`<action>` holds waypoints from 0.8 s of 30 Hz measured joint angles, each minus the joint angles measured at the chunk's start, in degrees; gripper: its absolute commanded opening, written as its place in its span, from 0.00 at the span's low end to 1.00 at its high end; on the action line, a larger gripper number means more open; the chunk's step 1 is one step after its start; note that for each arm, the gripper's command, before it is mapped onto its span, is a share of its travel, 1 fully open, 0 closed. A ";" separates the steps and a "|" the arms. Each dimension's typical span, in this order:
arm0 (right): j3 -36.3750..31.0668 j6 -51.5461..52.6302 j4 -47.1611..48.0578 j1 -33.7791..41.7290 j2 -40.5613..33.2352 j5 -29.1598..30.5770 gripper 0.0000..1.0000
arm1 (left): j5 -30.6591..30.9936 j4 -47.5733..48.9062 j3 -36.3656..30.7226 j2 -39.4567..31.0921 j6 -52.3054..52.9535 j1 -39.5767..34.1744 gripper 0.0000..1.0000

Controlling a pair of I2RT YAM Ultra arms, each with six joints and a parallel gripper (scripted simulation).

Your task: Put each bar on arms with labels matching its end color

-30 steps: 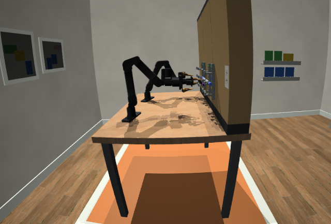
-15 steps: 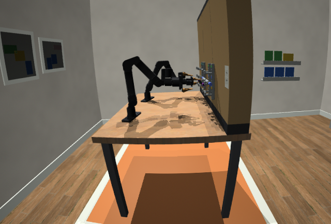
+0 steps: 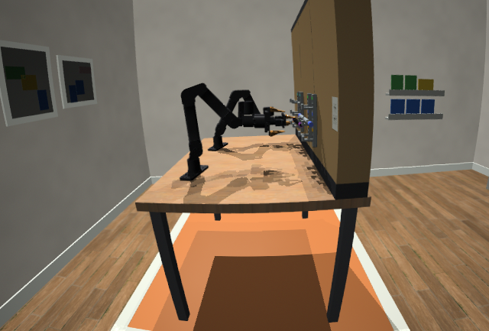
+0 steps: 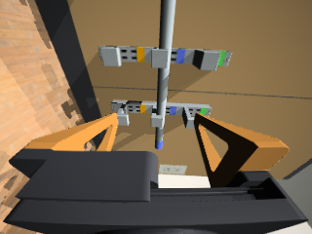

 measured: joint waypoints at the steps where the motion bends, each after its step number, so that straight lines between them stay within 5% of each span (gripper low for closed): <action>1: 0.00 0.00 0.00 0.00 0.00 0.00 1.00 | 0.00 0.07 0.00 0.02 0.00 0.00 0.00; 24: 0.00 0.00 0.00 0.00 0.00 0.00 1.00 | 0.00 1.70 0.00 0.79 -0.13 -0.02 0.00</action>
